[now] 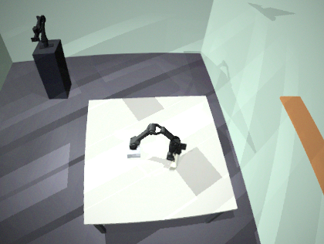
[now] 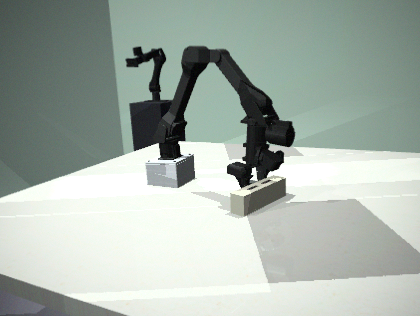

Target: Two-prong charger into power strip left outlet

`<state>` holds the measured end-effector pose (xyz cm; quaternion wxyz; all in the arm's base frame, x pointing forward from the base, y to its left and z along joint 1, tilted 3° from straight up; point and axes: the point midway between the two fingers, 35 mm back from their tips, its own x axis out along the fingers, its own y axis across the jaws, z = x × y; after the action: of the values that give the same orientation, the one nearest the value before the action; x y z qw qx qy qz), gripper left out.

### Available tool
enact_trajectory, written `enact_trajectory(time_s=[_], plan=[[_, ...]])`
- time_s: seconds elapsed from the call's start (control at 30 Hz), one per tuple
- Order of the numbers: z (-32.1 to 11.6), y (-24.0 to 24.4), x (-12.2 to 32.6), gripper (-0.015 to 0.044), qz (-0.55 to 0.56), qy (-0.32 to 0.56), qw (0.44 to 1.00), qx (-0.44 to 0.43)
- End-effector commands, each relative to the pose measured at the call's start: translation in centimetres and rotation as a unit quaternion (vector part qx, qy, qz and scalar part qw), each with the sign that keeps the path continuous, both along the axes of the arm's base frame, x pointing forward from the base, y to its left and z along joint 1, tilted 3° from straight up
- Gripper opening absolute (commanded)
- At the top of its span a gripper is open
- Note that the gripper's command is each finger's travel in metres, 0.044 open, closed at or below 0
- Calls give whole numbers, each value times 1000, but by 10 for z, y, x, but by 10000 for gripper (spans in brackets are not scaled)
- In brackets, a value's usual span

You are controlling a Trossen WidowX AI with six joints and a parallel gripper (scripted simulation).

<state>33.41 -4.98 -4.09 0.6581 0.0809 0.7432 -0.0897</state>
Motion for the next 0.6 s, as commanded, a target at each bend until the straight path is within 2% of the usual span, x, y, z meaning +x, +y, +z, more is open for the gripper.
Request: enact_trajectory(time_s=[0.0,0.57], plan=[[0,0,0,440,0,-1,1000,0],[0,1,-4,440,0,-6,1000,-1]])
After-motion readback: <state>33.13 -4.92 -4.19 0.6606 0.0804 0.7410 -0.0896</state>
